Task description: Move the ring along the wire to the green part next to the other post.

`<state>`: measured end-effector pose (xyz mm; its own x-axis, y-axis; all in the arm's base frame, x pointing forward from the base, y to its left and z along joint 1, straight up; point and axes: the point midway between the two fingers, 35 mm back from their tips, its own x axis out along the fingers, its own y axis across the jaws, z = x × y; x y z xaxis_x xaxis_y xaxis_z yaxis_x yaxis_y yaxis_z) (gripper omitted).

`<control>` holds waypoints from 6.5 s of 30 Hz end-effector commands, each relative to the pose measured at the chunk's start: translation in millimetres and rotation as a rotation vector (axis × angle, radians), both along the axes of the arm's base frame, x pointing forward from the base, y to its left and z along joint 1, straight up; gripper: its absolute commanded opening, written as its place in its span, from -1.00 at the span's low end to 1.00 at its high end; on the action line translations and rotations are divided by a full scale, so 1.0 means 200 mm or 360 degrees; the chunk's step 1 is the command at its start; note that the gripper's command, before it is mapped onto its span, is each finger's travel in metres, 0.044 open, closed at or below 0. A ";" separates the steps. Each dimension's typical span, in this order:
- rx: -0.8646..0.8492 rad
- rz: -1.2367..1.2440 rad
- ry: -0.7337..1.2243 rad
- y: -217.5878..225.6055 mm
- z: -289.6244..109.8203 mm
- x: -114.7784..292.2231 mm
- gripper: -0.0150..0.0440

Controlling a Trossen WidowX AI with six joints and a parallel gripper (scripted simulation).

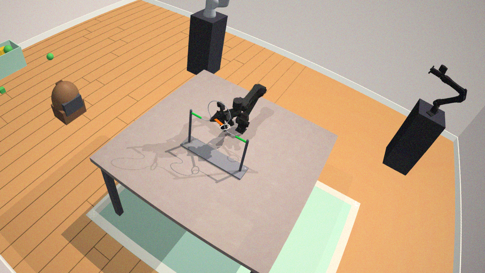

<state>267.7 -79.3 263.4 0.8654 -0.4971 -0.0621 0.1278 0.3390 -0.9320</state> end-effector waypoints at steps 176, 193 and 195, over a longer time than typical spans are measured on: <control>0.1870 0.0111 -0.0104 1.06 -0.51 -0.18 0.05; 0.1870 0.0111 -0.0104 1.06 -0.51 -0.18 0.05; 0.1870 0.0111 -0.0104 1.06 -0.51 -0.18 0.05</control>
